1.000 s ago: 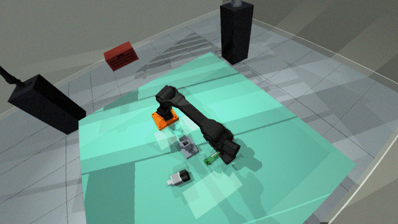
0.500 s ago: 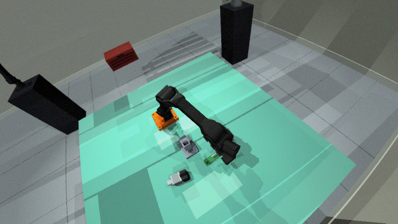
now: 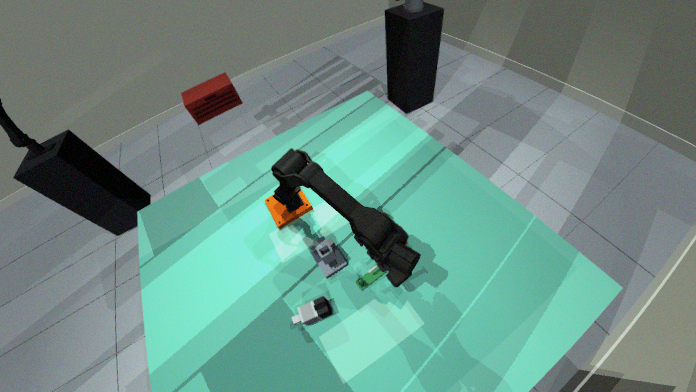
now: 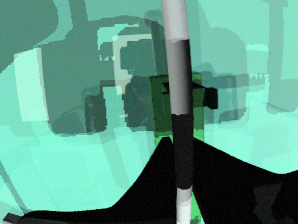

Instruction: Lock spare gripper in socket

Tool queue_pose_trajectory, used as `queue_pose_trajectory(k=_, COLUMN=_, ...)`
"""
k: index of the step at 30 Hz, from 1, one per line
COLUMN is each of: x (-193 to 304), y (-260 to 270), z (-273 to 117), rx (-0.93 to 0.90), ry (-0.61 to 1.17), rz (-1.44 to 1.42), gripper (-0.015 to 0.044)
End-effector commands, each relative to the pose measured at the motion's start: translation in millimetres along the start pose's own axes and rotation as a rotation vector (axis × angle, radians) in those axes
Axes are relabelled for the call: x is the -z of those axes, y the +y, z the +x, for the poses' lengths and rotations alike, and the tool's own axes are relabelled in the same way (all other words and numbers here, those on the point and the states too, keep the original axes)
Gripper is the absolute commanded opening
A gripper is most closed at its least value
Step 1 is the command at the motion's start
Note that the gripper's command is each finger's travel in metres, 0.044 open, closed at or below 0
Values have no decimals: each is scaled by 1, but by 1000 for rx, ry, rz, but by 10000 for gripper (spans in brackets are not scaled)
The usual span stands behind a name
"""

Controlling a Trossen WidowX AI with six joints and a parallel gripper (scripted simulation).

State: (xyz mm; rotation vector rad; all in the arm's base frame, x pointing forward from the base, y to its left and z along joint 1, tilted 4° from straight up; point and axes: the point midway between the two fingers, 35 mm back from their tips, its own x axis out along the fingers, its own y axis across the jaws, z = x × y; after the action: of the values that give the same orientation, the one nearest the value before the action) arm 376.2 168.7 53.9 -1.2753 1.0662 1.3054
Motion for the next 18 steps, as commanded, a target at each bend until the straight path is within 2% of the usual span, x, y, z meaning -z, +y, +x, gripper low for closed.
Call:
queue_pose_trajectory(k=1, x=-1, y=0, z=-10, rx=3, ry=-1, rz=0, gripper=0)
queue_pose_trajectory(k=11, x=-2, y=2, z=-22, rx=-13, ry=4, rz=-1, gripper=0)
queue_pose_trajectory(k=18, x=-1, y=3, z=-16, rx=-18, ry=5, rz=-2, gripper=0)
